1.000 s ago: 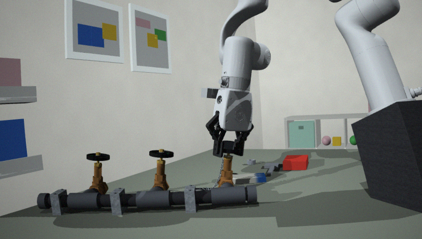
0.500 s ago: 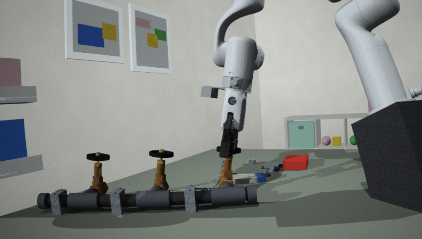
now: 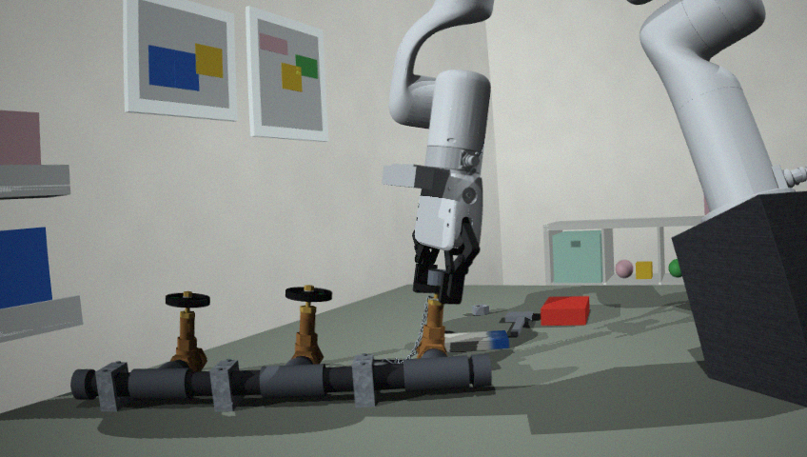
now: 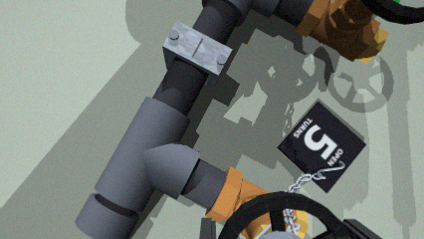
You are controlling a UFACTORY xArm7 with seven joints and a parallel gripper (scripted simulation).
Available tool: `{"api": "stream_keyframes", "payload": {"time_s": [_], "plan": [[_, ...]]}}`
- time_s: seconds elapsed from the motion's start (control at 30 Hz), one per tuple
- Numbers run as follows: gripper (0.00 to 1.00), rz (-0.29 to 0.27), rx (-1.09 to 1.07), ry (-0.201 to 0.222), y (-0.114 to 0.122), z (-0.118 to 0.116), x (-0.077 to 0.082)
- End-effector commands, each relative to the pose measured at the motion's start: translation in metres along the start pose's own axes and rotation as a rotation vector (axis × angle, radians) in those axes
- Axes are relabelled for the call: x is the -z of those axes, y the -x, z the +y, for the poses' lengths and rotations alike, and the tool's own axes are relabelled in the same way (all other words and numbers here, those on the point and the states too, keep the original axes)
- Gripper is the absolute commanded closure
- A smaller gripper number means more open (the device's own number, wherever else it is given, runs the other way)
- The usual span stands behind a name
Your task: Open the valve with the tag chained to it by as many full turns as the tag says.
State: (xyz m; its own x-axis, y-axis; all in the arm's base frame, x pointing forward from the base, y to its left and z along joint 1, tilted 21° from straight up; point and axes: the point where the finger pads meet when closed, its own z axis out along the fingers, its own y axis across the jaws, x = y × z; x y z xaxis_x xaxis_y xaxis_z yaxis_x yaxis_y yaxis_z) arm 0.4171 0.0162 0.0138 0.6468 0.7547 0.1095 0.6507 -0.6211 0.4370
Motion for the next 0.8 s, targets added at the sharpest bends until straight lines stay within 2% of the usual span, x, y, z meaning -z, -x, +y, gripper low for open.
{"api": "stream_keyframes", "payload": {"time_s": [0.0,0.17,0.5,0.53,0.77], "plan": [[1.0,-0.025,0.277,-0.027,-0.0009,0.0004,0.0002],[1.0,-0.037,0.486,-0.043,-0.0009,0.0004,0.0002],[1.0,-0.037,0.51,-0.043,-0.0009,0.0004,0.0002],[0.0,-0.037,0.51,-0.043,-0.0009,0.0004,0.0002],[0.0,-0.037,0.51,-0.043,-0.0009,0.0004,0.0002]]}}
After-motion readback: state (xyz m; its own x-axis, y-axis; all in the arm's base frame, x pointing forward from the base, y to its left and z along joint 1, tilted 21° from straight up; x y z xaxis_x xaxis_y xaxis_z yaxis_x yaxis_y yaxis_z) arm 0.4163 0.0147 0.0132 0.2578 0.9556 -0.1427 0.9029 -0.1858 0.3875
